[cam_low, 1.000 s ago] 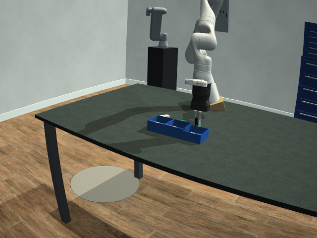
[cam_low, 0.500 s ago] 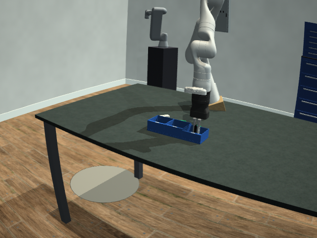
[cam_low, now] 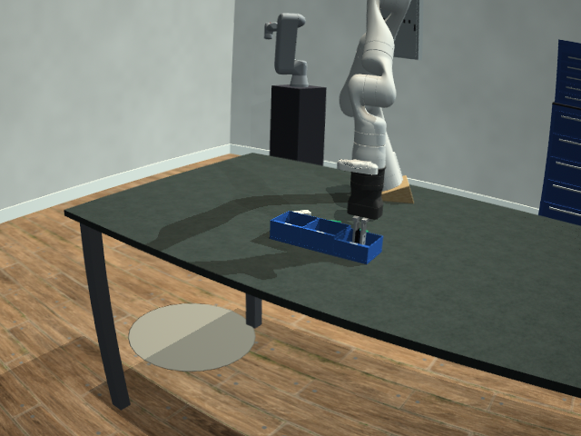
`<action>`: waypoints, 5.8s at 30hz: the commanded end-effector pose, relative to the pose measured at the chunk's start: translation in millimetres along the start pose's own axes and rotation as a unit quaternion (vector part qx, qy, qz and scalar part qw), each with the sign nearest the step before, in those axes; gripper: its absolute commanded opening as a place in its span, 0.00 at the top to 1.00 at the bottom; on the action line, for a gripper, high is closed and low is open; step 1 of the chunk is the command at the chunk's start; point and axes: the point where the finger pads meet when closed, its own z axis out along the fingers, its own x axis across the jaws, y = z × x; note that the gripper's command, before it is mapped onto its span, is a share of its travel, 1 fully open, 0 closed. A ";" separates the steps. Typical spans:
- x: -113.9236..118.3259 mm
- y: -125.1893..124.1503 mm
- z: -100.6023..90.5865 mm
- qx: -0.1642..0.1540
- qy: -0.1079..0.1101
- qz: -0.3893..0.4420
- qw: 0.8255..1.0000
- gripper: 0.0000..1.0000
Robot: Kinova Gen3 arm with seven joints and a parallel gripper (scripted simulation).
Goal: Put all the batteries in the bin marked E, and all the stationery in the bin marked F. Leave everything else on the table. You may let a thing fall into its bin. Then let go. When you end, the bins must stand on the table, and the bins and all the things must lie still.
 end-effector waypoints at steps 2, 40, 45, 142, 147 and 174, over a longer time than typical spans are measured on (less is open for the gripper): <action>0.5 -0.2 0.6 0.000 0.000 0.001 1.000 0.69; 1.4 -1.2 -11.0 0.001 0.001 0.002 1.000 0.69; 1.4 -1.2 -17.7 0.001 0.001 0.002 1.000 0.69; 127.1 123.0 -57.7 0.001 -0.003 0.582 0.813 0.40; 125.0 122.5 -57.9 -0.001 -0.002 0.584 0.812 0.40; 123.6 122.6 -58.2 0.000 0.000 0.580 0.814 0.40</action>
